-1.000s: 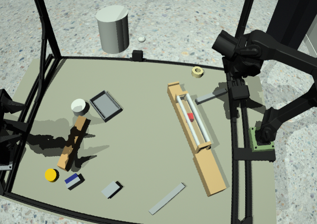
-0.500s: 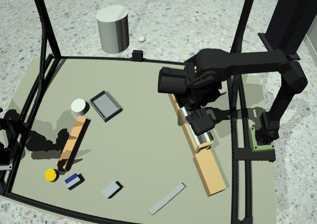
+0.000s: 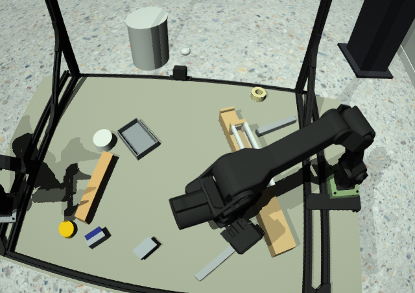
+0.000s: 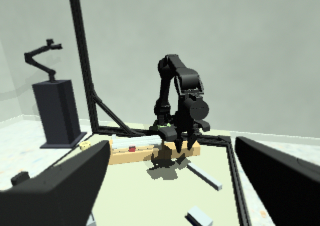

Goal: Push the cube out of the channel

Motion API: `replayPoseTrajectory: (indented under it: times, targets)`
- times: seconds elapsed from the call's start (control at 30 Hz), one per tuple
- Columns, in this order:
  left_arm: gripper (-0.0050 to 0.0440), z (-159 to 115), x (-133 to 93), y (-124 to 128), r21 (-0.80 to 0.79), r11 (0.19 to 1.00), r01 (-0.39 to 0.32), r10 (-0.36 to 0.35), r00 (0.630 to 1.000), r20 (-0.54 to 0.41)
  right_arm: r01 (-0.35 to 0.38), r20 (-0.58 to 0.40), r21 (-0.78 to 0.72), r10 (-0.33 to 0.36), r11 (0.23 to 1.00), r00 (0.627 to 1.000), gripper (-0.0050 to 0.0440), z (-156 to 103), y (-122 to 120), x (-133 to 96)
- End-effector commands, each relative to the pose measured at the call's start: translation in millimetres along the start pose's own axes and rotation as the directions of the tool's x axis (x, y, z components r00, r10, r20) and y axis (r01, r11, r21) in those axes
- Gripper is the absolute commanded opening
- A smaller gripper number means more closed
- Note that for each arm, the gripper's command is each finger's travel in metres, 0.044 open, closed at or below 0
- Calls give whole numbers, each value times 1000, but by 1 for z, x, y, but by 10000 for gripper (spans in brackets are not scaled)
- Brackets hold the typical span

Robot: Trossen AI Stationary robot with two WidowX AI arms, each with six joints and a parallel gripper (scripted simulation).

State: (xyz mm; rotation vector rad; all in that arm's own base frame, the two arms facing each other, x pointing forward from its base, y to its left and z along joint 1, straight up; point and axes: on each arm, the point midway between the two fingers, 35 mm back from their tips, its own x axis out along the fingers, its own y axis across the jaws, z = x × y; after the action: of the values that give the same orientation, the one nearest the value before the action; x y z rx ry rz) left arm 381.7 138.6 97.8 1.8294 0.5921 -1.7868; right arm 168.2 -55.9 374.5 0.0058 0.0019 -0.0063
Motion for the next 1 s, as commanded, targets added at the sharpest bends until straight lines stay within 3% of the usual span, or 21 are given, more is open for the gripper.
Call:
replayPoseTrajectory:
  times: [0.0, 0.27, 0.6, 0.7, 0.87, 0.97]
  targets:
    - [200, -17, 5, -17, -19, 1000, 21, -21, 1000, -8, -6, 3, -9, 6, 1000, 1000, 400, 4, 7, -4]
    - [200, -39, 21, -52, -67, 996, 52, -52, 999, 1, -6, 2, -6, 6, 1000, 1000, 400, 6, 15, -10]
    - [200, -43, 24, -59, -75, 996, 57, -57, 998, 3, -6, 2, -6, 6, 1000, 1000, 400, 6, 16, -11]
    - [272, -43, 24, -59, -75, 996, 57, -57, 998, 3, -26, -25, -7, 25, 1000, 999, 400, -1, 4, -5]
    - [392, -43, 24, -59, -75, 996, 57, -57, 998, 3, -110, -147, 12, 110, 994, 983, 400, -35, -20, 17]
    - [400, -43, 24, -59, -75, 996, 57, -57, 998, 3, -153, -192, -25, 145, 988, 971, 400, -47, -23, 23]
